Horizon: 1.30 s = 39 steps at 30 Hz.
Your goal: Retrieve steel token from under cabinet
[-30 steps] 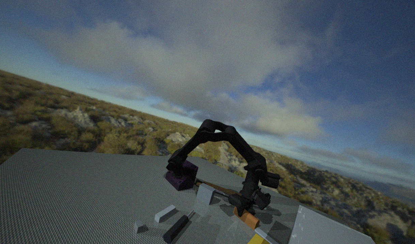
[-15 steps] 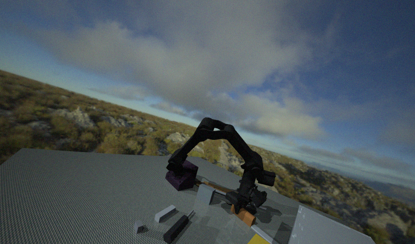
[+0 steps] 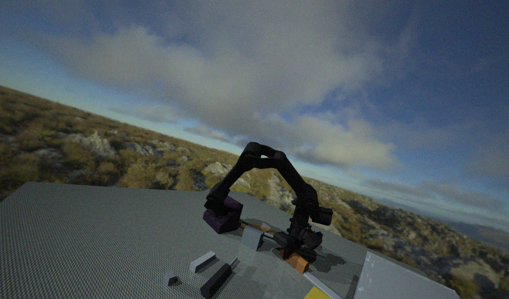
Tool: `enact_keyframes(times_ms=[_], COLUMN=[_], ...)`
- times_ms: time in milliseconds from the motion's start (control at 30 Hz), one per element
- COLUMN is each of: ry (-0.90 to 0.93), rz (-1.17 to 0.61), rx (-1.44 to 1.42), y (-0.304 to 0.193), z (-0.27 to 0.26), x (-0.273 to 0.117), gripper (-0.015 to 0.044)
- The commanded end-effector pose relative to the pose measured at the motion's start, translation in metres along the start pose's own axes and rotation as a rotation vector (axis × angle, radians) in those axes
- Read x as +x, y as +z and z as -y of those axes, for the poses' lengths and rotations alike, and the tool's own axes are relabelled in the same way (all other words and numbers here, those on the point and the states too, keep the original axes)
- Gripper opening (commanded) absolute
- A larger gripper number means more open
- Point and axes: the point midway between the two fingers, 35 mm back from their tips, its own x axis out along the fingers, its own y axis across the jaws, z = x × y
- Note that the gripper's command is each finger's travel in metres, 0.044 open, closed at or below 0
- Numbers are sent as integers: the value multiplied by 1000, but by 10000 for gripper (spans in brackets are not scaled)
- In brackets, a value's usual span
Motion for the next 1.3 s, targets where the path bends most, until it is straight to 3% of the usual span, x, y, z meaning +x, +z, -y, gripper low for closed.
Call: enact_keyframes(times_ms=[0, 1267], ry=[-3, -2], rz=[-4, -7], rx=[-2, -4], y=[-9, -66], z=[0, -3], x=[1, 1], gripper=[0, 0])
